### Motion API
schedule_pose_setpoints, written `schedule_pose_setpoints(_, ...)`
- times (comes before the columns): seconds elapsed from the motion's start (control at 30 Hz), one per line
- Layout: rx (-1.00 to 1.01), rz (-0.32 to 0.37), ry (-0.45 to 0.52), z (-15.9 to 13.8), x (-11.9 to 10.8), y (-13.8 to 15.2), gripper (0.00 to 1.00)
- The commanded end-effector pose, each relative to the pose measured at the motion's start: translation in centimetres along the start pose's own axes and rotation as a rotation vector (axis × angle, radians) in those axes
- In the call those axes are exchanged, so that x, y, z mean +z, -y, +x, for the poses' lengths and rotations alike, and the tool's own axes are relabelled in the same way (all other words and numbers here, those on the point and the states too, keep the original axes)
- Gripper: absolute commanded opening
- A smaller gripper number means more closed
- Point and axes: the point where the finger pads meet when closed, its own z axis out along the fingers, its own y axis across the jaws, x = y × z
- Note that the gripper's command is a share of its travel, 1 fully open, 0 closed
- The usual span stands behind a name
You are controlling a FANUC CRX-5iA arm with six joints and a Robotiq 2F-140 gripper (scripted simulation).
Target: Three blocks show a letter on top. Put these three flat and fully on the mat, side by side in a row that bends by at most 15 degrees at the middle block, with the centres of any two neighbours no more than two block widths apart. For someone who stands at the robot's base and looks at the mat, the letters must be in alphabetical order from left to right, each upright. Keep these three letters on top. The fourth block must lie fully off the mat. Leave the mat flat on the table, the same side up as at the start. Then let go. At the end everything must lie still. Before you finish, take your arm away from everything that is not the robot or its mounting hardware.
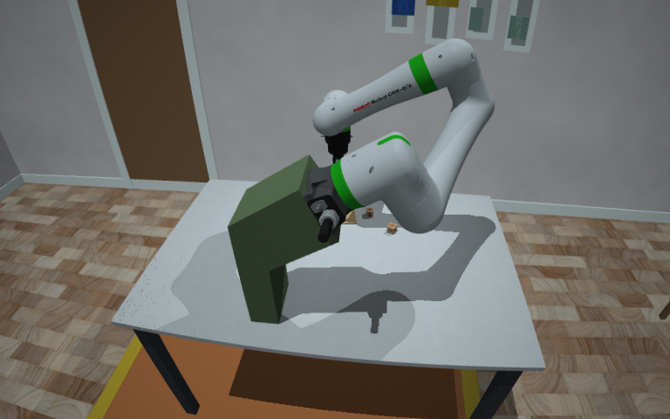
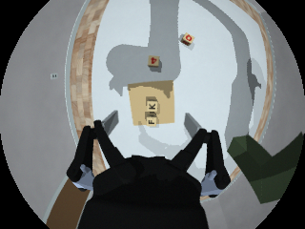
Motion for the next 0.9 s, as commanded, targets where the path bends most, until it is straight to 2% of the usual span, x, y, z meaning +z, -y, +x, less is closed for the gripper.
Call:
schedule_pose_setpoints(0.0, 0.000, 0.000, 0.000, 0.0, 0.0, 0.0, 1.00)
schedule_pose_setpoints(0.23, -0.016, 0.000, 0.001, 0.3, 0.0, 0.0, 1.00)
schedule_pose_setpoints(0.37, -0.157, 0.001, 0.006, 3.3, 0.1, -0.6, 1.00)
schedule_pose_setpoints(0.7, -0.389, 0.003, 0.012, 8.1, 0.2, -2.1, 1.00)
schedule_pose_setpoints(0.77, -0.389, 0.003, 0.012, 8.1, 0.2, -2.1, 1.00)
schedule_pose_setpoints(0.8, -0.460, 0.004, 0.012, 9.5, 0.3, -2.6, 1.00)
schedule_pose_setpoints(0.87, -0.499, 0.004, 0.012, 10.2, 0.3, -3.0, 1.00)
